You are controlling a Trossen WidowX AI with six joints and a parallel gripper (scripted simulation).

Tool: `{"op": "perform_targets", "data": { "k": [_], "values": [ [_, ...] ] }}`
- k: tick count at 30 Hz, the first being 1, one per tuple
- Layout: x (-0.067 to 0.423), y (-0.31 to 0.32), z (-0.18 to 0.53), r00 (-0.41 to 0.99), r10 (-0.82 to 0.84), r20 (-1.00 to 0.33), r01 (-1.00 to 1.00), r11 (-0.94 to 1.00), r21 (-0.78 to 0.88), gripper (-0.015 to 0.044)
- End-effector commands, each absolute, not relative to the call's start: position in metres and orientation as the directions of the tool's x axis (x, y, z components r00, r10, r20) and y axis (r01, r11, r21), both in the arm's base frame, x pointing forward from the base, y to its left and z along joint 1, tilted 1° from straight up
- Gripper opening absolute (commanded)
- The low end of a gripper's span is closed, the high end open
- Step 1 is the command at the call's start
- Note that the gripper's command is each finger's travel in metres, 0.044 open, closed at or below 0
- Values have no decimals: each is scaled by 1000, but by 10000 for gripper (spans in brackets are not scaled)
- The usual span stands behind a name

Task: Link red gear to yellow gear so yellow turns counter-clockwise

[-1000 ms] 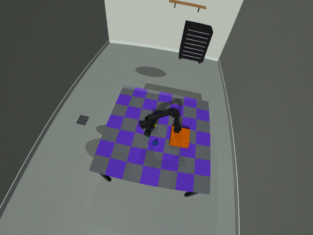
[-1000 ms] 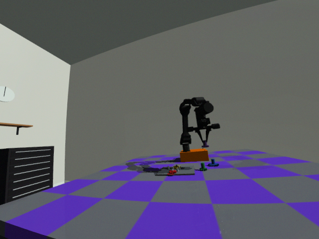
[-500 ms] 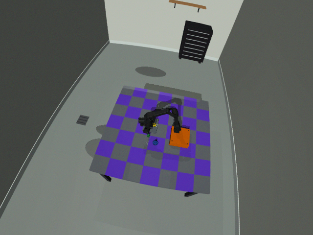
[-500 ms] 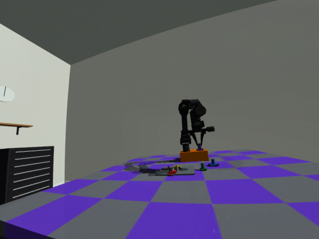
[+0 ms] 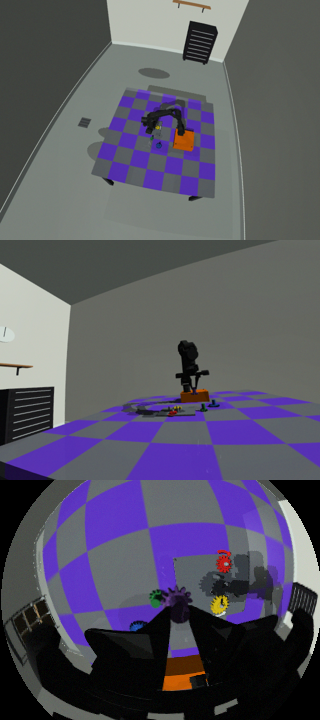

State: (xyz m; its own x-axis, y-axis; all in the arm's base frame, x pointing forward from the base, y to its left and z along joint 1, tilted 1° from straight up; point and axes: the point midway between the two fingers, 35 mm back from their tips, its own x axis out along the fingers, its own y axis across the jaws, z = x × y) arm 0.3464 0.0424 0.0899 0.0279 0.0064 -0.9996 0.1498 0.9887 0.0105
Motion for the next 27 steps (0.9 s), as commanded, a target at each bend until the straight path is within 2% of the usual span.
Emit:
{"op": "perform_targets", "data": {
  "k": [1, 27],
  "values": [
    [348, 33, 85, 26, 0, -1000, 147, 989, 4, 0],
    [353, -35, 60, 22, -5, -1000, 136, 991, -2, 0]
  ]
}}
